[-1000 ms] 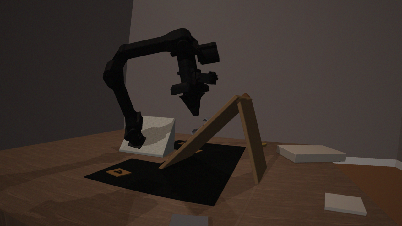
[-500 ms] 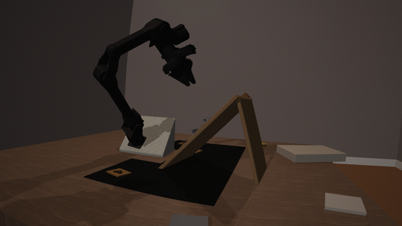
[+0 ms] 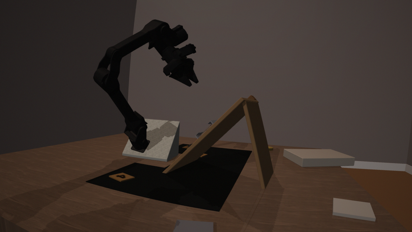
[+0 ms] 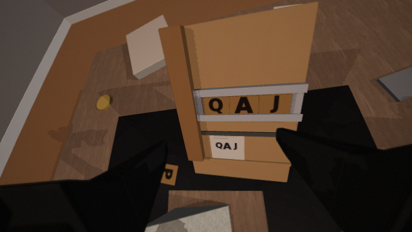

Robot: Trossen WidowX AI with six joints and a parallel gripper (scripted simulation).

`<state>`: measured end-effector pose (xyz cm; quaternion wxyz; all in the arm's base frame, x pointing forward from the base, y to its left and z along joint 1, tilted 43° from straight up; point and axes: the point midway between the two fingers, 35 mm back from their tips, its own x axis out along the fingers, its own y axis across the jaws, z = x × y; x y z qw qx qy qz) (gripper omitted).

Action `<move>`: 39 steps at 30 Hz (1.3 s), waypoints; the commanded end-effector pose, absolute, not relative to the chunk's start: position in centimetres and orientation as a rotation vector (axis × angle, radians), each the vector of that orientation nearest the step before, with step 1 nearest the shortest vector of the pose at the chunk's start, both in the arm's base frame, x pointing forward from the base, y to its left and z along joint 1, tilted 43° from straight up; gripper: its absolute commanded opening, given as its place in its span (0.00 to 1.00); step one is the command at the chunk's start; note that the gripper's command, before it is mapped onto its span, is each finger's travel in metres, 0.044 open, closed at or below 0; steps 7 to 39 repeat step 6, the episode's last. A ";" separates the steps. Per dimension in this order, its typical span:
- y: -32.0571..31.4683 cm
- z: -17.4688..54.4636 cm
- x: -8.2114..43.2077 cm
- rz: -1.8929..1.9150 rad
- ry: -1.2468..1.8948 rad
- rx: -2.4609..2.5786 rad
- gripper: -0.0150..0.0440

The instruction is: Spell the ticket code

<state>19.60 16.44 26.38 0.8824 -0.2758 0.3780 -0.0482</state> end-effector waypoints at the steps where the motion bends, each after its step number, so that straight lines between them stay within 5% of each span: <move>1: 16.4 26.4 19.5 -0.107 0.778 -0.567 1.00; 39: 16.4 26.4 19.5 -0.107 0.778 -0.567 1.00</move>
